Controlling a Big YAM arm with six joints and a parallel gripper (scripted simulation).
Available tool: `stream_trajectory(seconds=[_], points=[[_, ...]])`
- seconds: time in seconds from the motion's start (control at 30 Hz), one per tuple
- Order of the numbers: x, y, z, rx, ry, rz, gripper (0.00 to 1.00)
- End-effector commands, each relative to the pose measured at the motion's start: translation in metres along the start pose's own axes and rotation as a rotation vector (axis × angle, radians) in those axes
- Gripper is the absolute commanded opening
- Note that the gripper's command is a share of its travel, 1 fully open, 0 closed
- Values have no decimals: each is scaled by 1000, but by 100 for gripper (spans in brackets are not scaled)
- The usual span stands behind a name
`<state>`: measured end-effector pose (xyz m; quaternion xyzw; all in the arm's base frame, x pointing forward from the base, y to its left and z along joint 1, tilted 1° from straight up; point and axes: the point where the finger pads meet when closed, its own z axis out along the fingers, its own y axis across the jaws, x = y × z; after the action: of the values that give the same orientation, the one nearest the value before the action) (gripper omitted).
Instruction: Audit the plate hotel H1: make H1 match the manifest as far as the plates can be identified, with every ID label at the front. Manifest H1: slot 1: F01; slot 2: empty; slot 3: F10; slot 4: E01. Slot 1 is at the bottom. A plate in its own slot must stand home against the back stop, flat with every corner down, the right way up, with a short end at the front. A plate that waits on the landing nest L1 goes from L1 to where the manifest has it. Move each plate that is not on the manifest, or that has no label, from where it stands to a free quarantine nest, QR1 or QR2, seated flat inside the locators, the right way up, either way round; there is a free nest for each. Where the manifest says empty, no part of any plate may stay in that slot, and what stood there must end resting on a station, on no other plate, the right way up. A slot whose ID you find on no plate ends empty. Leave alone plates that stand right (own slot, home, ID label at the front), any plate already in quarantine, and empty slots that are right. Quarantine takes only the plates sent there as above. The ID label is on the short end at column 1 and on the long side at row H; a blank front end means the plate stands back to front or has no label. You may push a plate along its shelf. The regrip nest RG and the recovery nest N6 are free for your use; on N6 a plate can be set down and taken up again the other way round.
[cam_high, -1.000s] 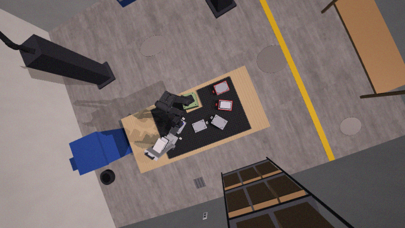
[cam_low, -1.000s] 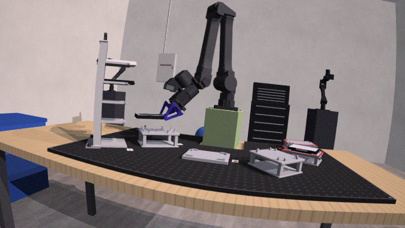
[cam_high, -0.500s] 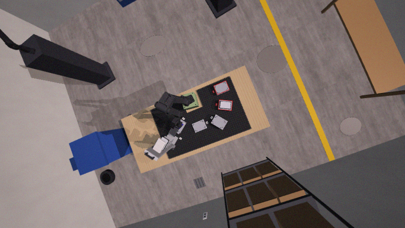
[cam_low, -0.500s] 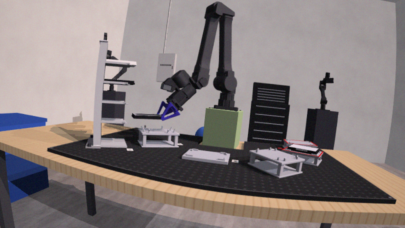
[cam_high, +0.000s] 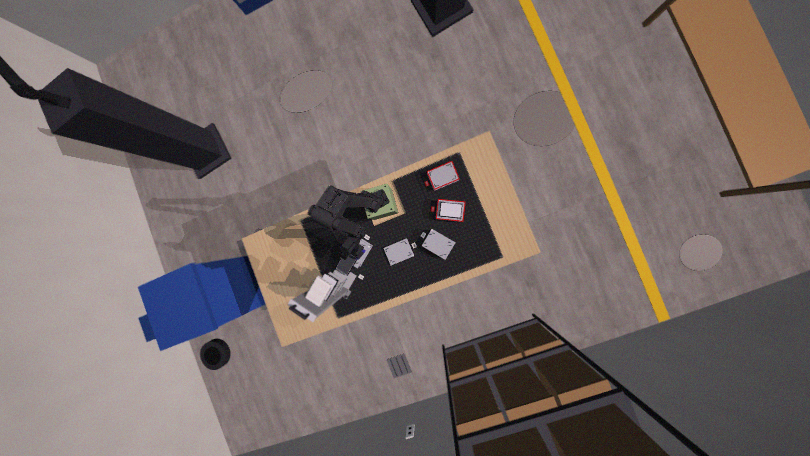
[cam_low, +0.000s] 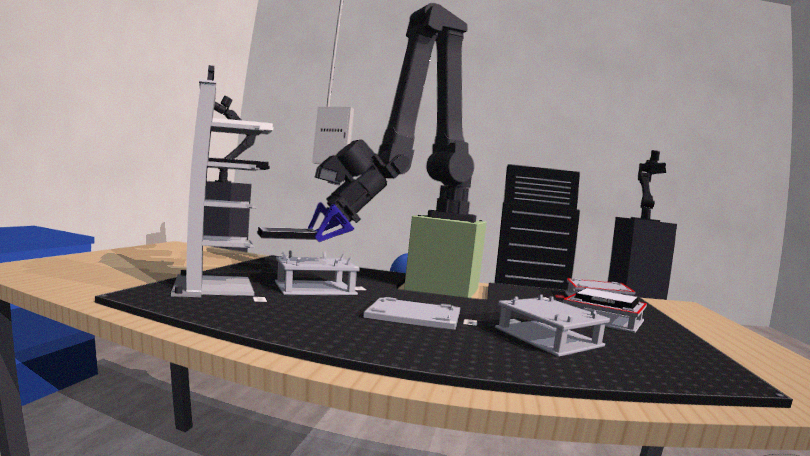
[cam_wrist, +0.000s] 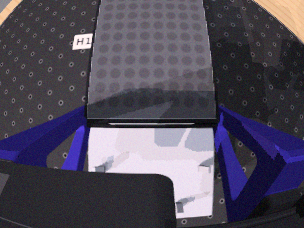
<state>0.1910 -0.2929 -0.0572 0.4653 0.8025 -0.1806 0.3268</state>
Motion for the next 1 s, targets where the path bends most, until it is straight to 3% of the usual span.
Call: stream_trajectory(seconds=[0.0, 0.1, 0.53, 0.57, 0.67, 0.97], points=[[-21, -1, 6, 0, -42, -7, 86], [-16, -3, 10, 4, -18, -5, 86], [-24, -2, 19, 2, -21, -7, 86], [-32, -2, 17, 1, -43, -6, 86], [-27, -3, 22, 4, -19, -5, 86], [-33, -3, 29, 3, -20, -6, 86]])
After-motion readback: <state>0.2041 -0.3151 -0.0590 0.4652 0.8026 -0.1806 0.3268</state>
